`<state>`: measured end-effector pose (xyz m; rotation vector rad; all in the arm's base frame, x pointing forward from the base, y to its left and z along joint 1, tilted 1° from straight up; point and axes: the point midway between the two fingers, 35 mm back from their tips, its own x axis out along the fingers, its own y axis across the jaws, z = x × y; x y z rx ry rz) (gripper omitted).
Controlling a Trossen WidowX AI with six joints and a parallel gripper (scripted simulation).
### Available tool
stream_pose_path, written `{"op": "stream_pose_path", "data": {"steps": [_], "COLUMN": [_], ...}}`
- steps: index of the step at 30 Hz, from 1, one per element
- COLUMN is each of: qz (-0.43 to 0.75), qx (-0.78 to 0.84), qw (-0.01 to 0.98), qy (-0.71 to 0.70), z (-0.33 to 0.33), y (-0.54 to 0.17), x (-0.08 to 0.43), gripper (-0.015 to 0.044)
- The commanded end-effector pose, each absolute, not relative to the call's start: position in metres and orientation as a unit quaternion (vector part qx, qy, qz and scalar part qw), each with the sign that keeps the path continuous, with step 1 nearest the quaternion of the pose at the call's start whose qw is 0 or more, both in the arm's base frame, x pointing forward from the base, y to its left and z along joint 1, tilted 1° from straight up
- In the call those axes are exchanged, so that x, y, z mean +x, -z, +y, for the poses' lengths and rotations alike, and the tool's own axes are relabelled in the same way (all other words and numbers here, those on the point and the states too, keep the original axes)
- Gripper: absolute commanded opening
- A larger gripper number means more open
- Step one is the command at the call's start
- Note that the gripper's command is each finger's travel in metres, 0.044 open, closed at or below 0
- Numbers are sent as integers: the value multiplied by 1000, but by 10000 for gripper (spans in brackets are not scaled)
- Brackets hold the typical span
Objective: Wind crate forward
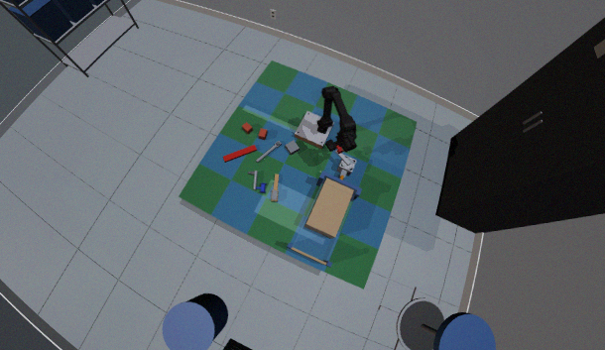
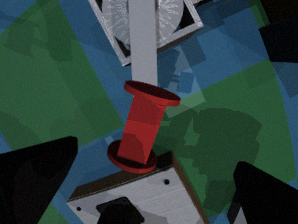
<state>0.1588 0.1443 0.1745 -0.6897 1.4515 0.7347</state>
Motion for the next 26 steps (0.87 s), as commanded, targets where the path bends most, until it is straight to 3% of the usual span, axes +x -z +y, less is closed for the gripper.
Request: {"op": "stream_pose_path", "data": {"steps": [1,7,21,26], "qz": [600,574,609,611], "qx": [-291,-283,-299,-300], "qw": [669,692,660,658], "qy": [-329,-334,-323,-322], "z": [132,119,254,261], "y": [-208,-231,-224,-222], "x": [146,132,198,200], "gripper": [440,440,440,440]}}
